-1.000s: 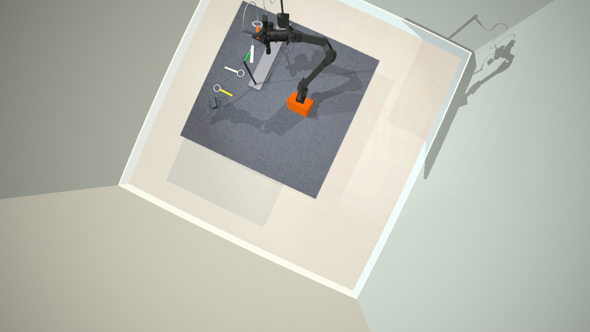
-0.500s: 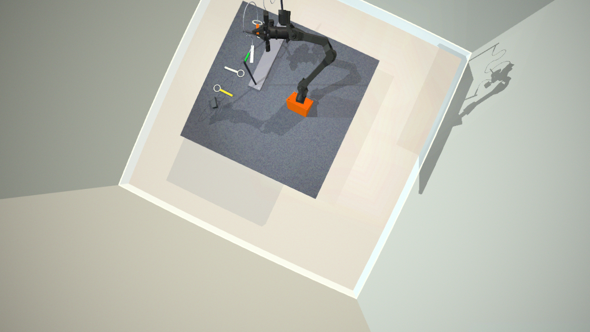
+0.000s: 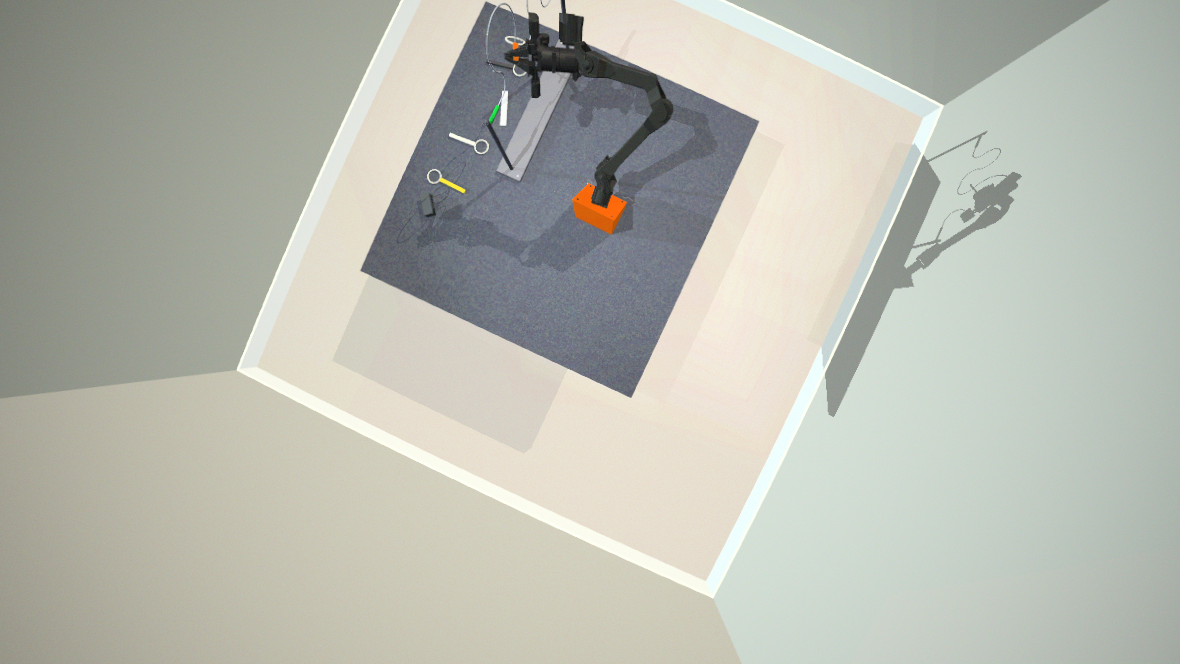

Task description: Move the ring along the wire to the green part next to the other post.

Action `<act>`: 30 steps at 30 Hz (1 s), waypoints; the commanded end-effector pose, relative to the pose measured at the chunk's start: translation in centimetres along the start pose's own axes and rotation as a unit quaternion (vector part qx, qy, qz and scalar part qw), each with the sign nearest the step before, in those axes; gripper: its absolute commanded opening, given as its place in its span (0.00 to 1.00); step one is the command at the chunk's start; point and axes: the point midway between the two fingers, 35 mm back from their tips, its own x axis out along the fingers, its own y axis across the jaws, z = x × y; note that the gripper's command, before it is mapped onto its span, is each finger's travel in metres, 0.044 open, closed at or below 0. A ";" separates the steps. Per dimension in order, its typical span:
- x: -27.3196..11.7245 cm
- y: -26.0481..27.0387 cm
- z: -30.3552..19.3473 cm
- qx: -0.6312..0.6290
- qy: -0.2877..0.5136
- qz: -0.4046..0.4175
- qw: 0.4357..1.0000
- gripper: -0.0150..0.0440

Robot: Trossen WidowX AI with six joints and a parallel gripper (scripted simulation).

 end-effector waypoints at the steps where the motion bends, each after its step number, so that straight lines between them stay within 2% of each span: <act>1: -0.1 0.8 0.0 0.001 0.003 0.004 1.000 0.00; 30: -0.1 0.8 0.0 -0.061 -0.004 -0.030 0.998 0.00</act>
